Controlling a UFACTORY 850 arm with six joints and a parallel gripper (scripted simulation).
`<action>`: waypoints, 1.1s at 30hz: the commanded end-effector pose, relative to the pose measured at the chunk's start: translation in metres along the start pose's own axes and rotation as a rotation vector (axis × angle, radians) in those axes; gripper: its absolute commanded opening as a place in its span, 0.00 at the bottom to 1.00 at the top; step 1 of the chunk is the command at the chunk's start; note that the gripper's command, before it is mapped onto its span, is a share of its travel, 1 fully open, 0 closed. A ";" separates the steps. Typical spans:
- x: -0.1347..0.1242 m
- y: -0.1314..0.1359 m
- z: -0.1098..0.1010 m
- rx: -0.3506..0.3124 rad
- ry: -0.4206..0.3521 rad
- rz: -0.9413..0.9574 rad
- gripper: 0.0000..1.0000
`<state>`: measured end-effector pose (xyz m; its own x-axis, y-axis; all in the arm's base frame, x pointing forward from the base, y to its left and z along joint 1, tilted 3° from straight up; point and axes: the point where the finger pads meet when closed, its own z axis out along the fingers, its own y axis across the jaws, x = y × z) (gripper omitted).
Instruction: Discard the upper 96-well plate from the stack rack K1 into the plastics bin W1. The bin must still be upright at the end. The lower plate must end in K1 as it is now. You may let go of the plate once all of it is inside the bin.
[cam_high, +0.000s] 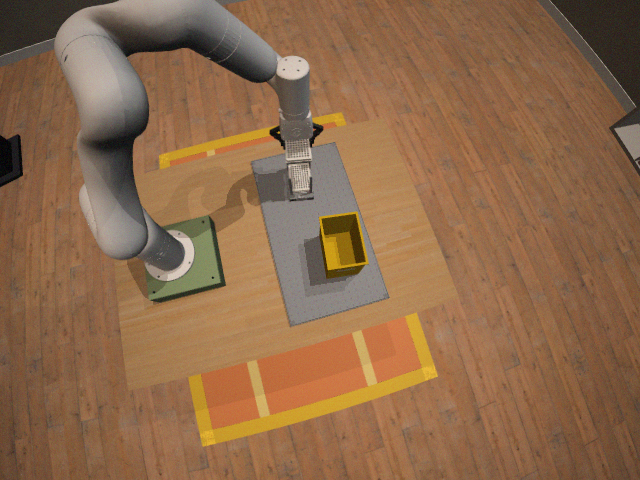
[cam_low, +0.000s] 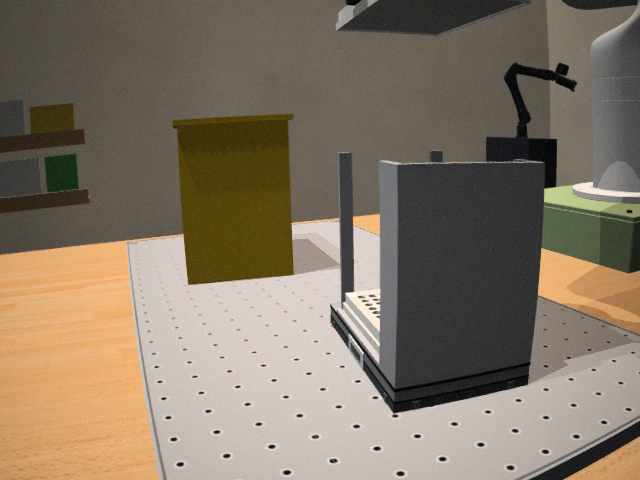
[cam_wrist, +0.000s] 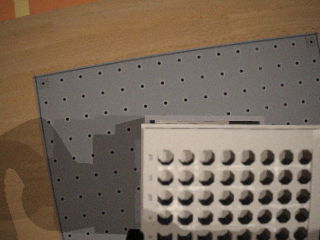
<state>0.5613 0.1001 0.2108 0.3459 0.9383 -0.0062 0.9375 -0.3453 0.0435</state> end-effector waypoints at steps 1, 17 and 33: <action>0.000 0.001 -0.001 -0.001 0.001 0.000 0.00; -0.028 0.011 0.001 -0.001 0.001 -0.050 0.00; -0.072 0.026 0.003 -0.002 0.001 -0.050 0.00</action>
<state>0.5605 0.0301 0.2087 0.2990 0.9542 -0.0089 0.9535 -0.2984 0.0428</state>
